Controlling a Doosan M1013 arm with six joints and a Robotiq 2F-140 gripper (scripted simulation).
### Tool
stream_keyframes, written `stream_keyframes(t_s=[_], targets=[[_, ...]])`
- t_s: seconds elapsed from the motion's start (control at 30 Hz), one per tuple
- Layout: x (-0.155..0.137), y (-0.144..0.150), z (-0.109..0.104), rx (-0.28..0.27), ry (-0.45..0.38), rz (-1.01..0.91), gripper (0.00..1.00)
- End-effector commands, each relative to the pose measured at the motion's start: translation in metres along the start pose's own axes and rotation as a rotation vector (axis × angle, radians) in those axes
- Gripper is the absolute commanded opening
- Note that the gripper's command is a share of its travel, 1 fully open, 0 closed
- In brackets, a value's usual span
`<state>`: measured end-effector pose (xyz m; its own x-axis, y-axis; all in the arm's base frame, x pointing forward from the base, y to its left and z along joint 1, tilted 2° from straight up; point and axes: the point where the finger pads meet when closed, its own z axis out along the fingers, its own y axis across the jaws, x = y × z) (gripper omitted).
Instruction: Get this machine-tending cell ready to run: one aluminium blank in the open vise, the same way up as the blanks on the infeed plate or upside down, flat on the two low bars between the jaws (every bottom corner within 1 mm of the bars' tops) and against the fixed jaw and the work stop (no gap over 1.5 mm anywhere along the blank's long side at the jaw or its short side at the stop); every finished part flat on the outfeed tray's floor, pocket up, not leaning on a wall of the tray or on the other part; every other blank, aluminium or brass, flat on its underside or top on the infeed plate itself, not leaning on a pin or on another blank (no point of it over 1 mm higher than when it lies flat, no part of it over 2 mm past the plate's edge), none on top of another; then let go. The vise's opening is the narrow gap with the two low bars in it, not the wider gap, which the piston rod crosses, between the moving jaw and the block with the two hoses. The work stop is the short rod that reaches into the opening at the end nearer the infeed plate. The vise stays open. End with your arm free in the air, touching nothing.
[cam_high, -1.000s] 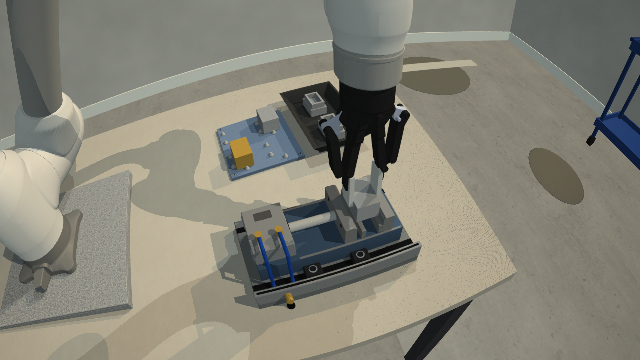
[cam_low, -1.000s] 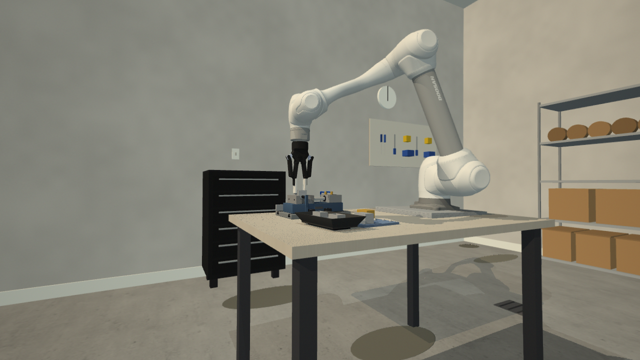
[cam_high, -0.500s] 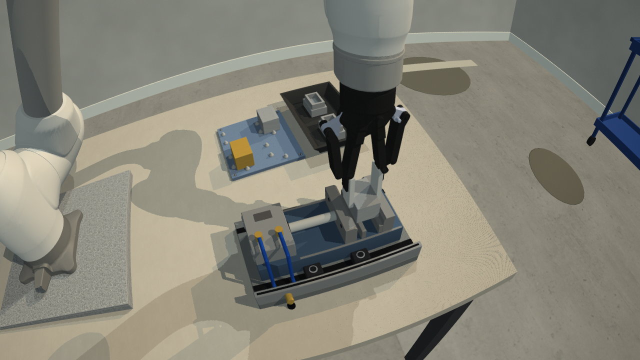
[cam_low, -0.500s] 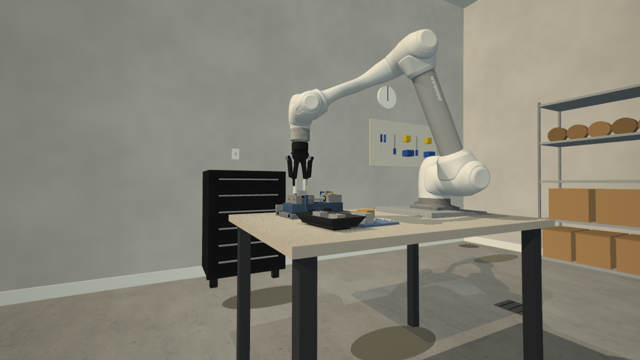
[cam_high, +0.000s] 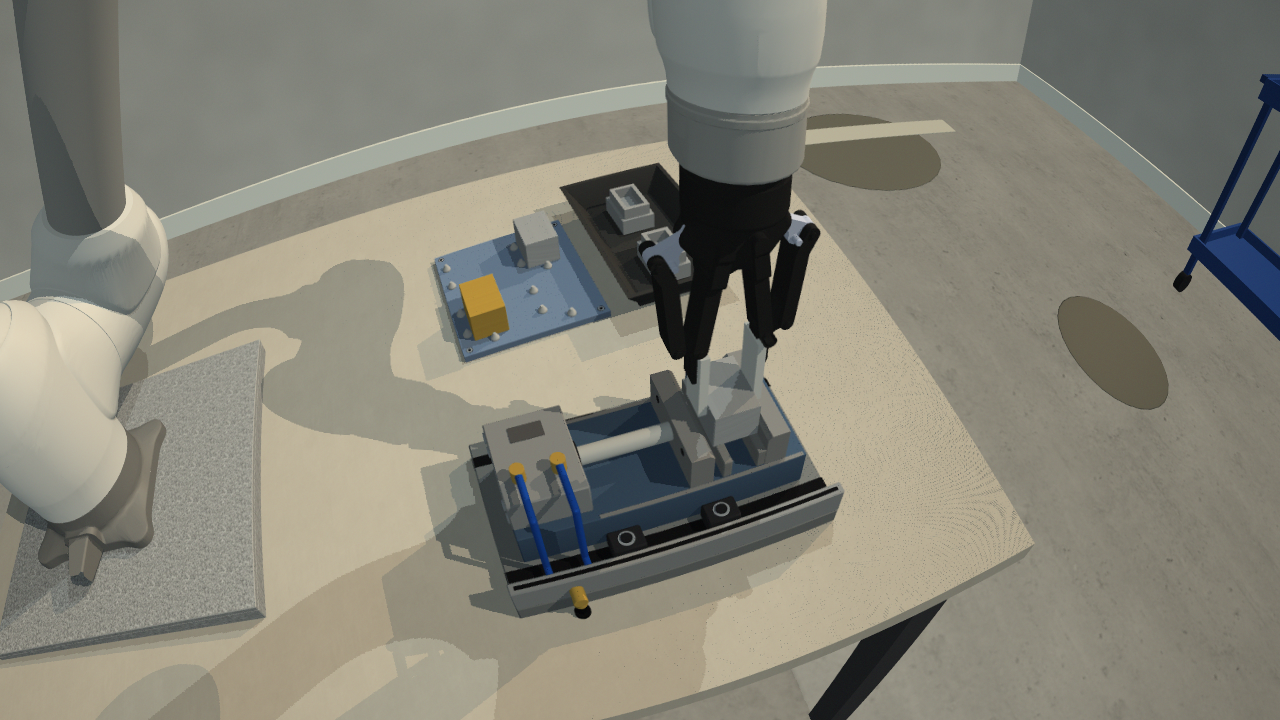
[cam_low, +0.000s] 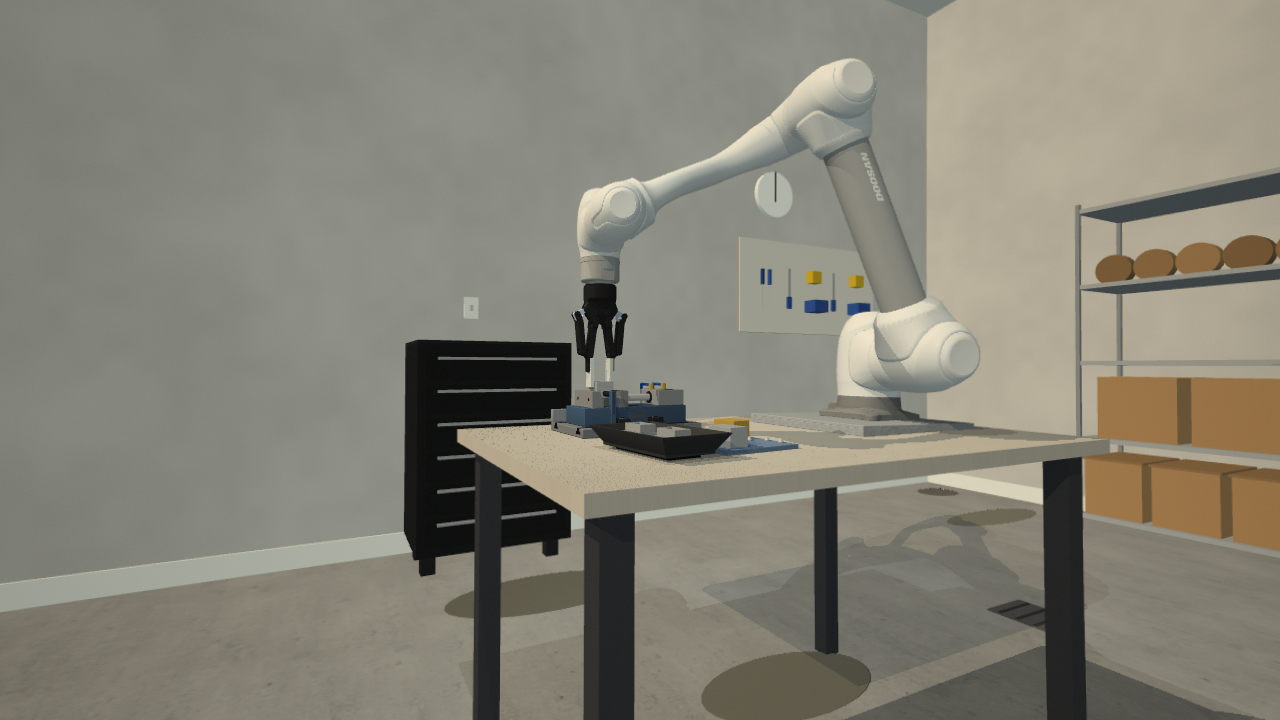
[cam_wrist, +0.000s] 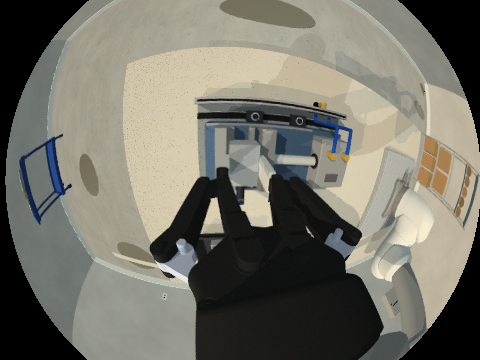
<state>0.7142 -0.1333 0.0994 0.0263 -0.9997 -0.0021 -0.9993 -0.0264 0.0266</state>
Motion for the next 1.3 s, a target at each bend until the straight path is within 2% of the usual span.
stream_keyframes(t_s=[0.0,0.9,0.93,1.27], targets=[[0.0000,0.0000,-0.0001,0.000,0.000,0.000,0.00],[0.0000,0.0000,-0.0001,0.000,0.000,0.000,0.00],[0.0000,0.0000,-0.0001,0.000,0.000,0.000,0.40],[0.0000,0.0000,-0.0001,0.000,0.000,0.000,0.40]])
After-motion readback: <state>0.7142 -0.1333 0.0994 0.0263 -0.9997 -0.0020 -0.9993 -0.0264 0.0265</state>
